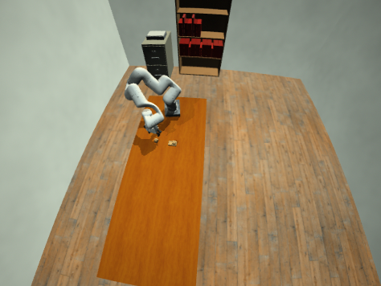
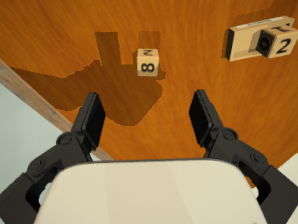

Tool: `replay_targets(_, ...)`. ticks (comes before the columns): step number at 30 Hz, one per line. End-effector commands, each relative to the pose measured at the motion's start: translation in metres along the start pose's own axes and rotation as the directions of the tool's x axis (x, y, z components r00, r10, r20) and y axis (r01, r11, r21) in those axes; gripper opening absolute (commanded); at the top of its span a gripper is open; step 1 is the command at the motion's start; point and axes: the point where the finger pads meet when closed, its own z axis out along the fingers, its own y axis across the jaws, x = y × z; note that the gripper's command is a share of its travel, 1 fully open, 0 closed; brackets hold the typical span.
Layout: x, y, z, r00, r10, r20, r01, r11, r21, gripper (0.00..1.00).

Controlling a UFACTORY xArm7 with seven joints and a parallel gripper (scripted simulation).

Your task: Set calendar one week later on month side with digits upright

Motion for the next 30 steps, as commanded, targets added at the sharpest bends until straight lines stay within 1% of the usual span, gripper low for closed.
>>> replay_targets(1, -0.0010, -0.0003, 0.0002, 0.985, -0.172, -0.004, 0.172, 0.985, -0.011, 1.00)
replay_targets(2, -0.0010, -0.0003, 0.0002, 0.984, -0.176, -0.004, 0.176, 0.984, -0.011, 1.00)
replay_targets(3, -0.0011, -0.0003, 0.0006, 0.970, -0.244, -0.003, 0.244, 0.970, -0.011, 1.00)
replay_targets(7, -0.0014, -0.0003, 0.0013, 0.933, -0.360, -0.001, 0.360, 0.933, -0.011, 1.00)
replay_targets(9, -0.0017, -0.0003, 0.0019, 0.895, -0.446, 0.001, 0.446, 0.895, -0.010, 1.00)
replay_targets(11, -0.0017, -0.0003, 0.0019, 0.895, -0.446, 0.001, 0.446, 0.895, -0.010, 1.00)
replay_targets(12, -0.0020, -0.0002, 0.0026, 0.851, -0.525, 0.003, 0.525, 0.851, -0.009, 1.00)
replay_targets(13, -0.0022, -0.0002, 0.0028, 0.832, -0.555, 0.003, 0.555, 0.832, -0.008, 1.00)
replay_targets(15, -0.0024, -0.0001, 0.0032, 0.804, -0.595, 0.004, 0.595, 0.804, -0.007, 1.00)
replay_targets(16, -0.0024, -0.0001, 0.0032, 0.801, -0.598, 0.004, 0.598, 0.801, -0.007, 1.00)
replay_targets(17, -0.0027, 0.0000, 0.0037, 0.758, -0.652, 0.005, 0.652, 0.758, -0.006, 1.00)
replay_targets(18, -0.0028, 0.0000, 0.0038, 0.747, -0.664, 0.006, 0.664, 0.747, -0.006, 1.00)
replay_targets(19, -0.0030, 0.0001, 0.0043, 0.712, -0.703, 0.006, 0.703, 0.712, -0.005, 1.00)
replay_targets(20, -0.0032, 0.0002, 0.0045, 0.691, -0.723, 0.007, 0.723, 0.691, -0.004, 1.00)
replay_targets(26, -0.0044, 0.0007, 0.0064, 0.514, -0.858, 0.010, 0.858, 0.514, 0.002, 1.00)
replay_targets(28, -0.0044, 0.0007, 0.0064, 0.514, -0.858, 0.010, 0.858, 0.514, 0.002, 1.00)
replay_targets(30, -0.0052, 0.0011, 0.0075, 0.401, -0.916, 0.010, 0.916, 0.401, 0.007, 1.00)
